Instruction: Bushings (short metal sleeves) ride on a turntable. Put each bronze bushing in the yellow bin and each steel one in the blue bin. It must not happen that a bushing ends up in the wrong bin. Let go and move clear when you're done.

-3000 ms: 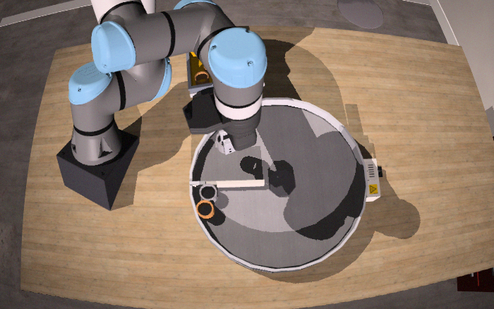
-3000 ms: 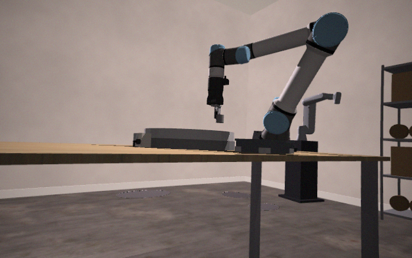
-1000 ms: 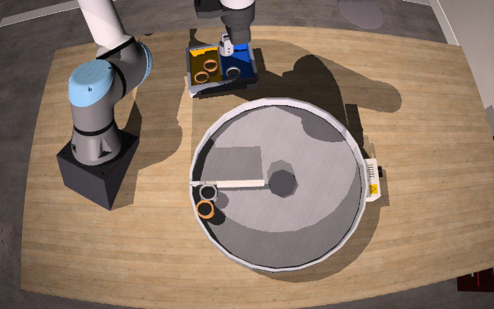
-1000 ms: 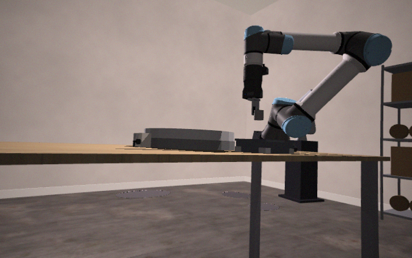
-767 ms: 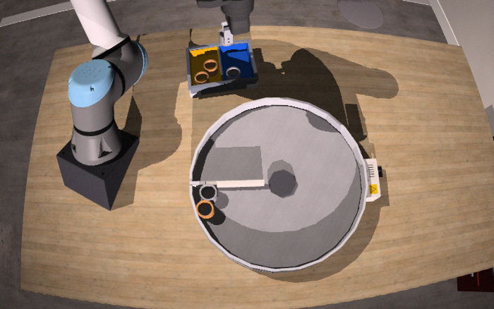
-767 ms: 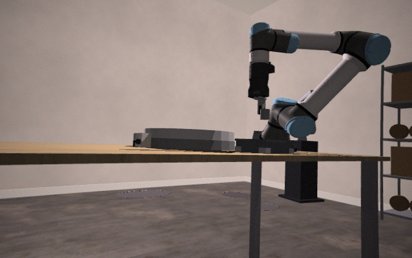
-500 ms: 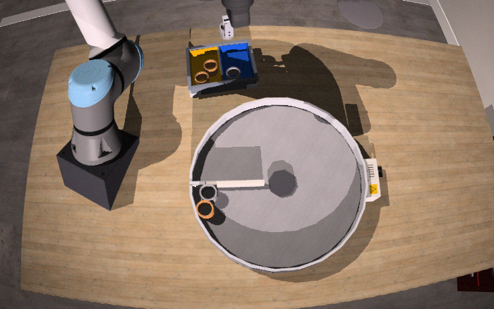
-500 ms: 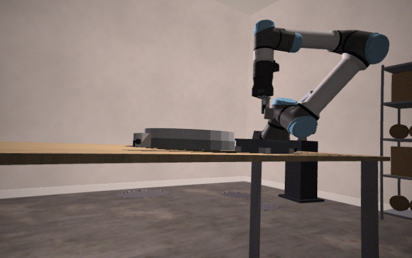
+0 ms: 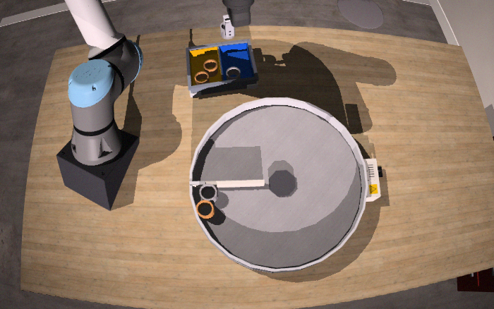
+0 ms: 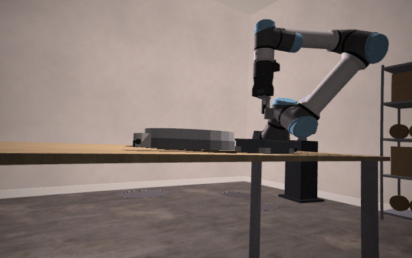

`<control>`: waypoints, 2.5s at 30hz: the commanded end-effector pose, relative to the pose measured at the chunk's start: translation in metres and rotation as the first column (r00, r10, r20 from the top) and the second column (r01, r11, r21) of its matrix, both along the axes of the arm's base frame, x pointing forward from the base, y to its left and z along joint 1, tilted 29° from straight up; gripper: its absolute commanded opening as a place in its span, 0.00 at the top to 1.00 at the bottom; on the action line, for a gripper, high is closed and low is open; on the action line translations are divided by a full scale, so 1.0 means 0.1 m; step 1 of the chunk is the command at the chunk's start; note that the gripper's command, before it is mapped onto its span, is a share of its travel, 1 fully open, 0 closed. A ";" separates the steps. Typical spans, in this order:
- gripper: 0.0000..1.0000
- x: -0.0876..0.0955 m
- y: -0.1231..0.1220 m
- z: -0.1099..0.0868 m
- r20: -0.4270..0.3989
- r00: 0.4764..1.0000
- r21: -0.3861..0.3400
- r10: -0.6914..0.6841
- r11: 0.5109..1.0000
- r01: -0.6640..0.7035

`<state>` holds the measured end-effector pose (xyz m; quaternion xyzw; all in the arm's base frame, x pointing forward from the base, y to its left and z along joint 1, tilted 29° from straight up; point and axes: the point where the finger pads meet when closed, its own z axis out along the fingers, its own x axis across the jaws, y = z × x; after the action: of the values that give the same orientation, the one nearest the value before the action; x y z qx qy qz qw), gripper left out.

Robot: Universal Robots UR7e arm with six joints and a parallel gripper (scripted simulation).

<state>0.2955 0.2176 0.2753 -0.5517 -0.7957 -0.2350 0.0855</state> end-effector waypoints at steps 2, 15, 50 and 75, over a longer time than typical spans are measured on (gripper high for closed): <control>1.00 0.01 0.00 0.01 0.001 1.000 -0.001 -0.001 1.000 0.001; 1.00 0.00 0.00 0.01 0.002 1.000 -0.002 -0.002 1.000 0.002; 1.00 0.10 0.35 -0.65 0.002 1.000 -0.002 -0.001 1.000 0.001; 1.00 0.11 0.36 -0.65 0.006 1.000 -0.001 -0.002 1.000 0.002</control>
<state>0.3063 0.2524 0.2127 -0.5517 -0.7956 -0.2366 0.0820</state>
